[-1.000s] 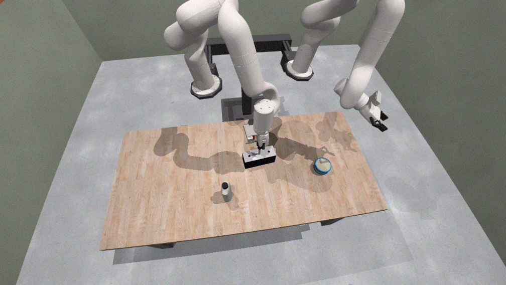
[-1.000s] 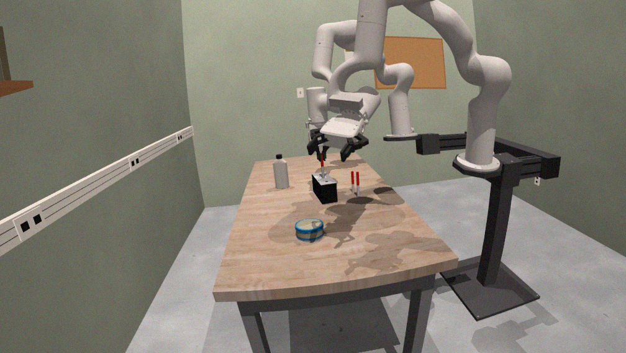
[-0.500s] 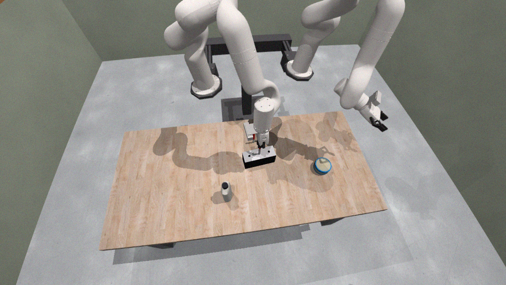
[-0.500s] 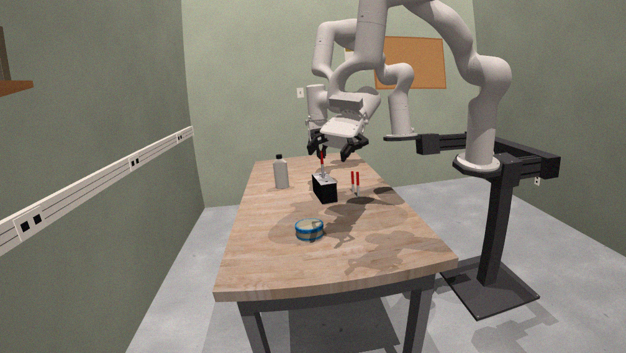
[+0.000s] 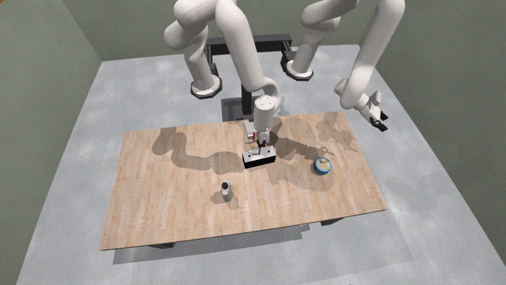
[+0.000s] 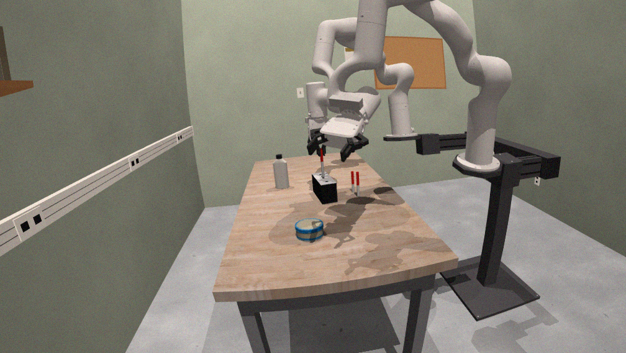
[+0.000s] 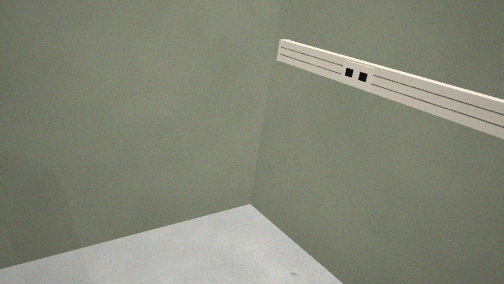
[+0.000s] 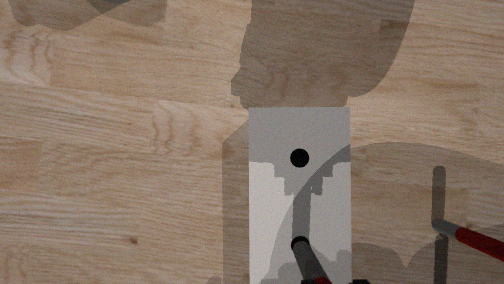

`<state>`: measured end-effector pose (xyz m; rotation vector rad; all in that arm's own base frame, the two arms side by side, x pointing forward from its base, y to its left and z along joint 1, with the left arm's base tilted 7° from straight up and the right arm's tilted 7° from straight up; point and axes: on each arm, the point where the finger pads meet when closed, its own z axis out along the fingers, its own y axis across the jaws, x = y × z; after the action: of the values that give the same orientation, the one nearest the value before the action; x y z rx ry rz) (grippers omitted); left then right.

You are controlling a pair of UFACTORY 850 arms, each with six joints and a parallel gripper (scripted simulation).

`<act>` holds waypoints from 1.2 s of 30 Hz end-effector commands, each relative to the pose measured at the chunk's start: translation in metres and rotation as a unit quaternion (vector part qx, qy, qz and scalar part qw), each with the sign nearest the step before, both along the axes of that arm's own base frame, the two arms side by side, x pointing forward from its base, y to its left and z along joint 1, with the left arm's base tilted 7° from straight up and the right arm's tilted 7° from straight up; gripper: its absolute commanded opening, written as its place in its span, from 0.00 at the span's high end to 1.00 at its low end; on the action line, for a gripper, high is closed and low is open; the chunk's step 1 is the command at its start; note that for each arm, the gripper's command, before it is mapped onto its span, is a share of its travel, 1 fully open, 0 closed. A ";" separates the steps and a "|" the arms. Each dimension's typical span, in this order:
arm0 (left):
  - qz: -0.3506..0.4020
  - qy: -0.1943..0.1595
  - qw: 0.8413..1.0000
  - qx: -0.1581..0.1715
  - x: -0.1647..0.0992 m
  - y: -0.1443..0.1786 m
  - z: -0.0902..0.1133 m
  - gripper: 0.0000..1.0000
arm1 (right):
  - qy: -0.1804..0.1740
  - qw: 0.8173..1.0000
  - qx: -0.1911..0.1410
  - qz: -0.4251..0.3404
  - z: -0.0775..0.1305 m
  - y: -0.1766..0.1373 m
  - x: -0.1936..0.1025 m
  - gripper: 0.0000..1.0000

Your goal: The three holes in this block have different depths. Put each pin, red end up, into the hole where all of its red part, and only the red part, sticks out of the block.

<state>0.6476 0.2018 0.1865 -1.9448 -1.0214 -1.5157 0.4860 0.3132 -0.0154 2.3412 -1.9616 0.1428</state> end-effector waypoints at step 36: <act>0.000 -0.001 1.000 0.000 0.001 0.000 0.001 0.00 | -0.001 1.000 0.001 0.000 0.096 0.012 -0.001 1.00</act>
<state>0.6476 0.2018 0.1865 -1.9448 -1.0214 -1.5157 0.4842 0.3246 0.0794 2.3414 -1.9619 0.1429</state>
